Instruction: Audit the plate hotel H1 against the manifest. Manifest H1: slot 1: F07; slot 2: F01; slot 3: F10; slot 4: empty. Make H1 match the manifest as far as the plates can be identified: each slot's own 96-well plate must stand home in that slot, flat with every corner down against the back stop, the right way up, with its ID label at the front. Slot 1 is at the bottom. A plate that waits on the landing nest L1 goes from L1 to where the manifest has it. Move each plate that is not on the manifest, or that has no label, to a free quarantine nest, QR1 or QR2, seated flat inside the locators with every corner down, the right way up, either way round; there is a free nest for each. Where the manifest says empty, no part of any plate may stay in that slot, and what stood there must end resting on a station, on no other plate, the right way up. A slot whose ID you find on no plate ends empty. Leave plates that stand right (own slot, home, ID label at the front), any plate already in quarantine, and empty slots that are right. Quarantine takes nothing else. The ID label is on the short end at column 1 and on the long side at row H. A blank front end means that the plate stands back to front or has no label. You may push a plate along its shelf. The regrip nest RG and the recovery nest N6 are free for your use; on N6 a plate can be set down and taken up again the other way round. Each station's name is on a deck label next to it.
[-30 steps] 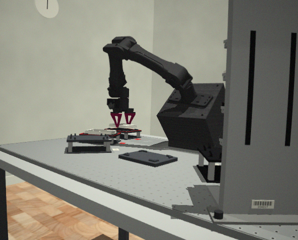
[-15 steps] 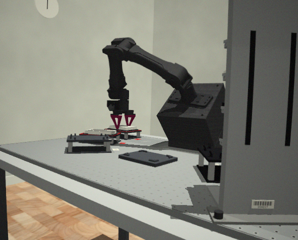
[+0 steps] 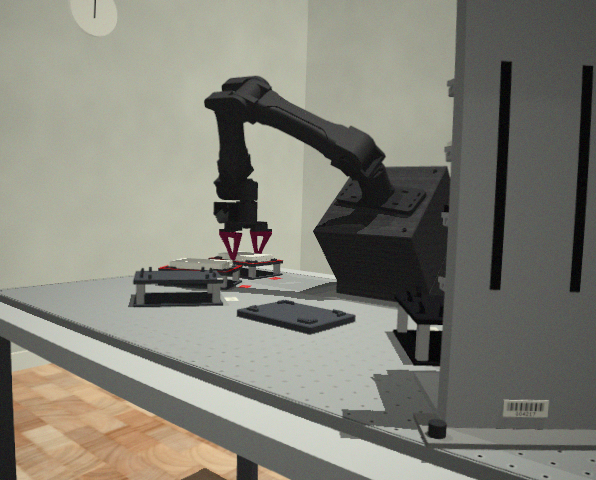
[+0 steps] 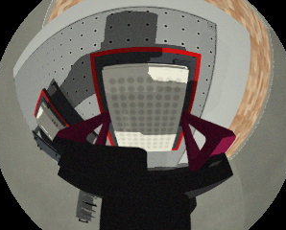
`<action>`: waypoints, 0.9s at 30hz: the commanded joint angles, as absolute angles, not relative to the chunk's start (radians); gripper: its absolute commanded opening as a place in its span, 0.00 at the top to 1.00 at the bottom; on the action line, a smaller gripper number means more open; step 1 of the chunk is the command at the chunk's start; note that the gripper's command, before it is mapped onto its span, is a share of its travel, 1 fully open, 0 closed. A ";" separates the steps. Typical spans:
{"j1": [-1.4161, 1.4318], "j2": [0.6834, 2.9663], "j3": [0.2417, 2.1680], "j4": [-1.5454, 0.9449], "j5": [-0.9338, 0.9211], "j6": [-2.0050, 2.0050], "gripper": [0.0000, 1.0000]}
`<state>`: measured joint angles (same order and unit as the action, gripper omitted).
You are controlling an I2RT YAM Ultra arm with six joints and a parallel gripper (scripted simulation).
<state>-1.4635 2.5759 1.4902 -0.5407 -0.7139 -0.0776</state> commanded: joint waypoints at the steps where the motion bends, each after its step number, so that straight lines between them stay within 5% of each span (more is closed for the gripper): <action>1: -1.470 2.569 1.492 -0.539 -0.714 -0.077 0.00; 27: -1.566 2.476 1.536 -0.758 -0.705 -0.203 0.00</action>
